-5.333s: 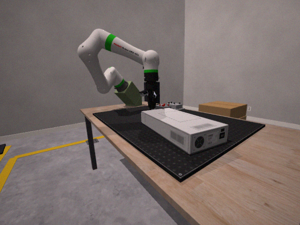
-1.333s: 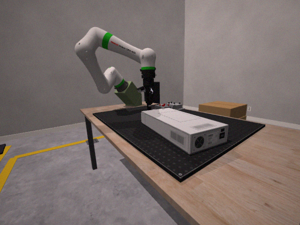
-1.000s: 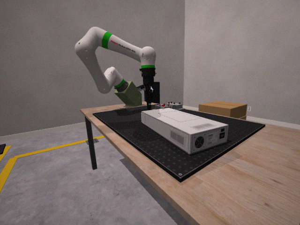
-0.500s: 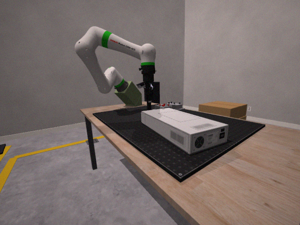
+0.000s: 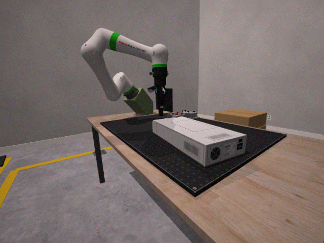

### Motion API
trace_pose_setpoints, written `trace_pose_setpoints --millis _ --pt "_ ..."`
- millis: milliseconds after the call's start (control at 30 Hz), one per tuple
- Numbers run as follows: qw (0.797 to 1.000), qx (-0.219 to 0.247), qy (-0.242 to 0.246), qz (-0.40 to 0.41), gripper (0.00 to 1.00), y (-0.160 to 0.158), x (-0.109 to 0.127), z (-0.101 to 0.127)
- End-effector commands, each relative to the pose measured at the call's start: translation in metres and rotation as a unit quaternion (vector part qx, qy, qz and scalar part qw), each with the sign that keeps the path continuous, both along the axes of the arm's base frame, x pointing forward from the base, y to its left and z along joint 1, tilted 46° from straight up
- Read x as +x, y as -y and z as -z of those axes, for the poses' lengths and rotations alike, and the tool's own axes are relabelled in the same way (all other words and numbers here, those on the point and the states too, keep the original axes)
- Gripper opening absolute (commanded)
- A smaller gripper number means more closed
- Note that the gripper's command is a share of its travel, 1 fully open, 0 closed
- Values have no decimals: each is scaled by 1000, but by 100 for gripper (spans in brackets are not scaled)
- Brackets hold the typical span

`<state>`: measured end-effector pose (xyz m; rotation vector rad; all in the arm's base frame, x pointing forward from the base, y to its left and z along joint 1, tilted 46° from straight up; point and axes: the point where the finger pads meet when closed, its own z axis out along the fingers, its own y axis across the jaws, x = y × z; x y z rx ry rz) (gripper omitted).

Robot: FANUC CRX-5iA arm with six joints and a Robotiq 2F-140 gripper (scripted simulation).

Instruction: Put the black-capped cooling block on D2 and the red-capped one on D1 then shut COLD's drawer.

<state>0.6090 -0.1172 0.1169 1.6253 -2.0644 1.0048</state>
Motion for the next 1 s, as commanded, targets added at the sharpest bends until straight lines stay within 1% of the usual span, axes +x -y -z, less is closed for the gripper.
trace_pose_setpoints --millis 0,967 --pt "1000 0 1 -1 10 -4 0 -4" --pt "1000 0 1 -1 10 -29 -6 -29"
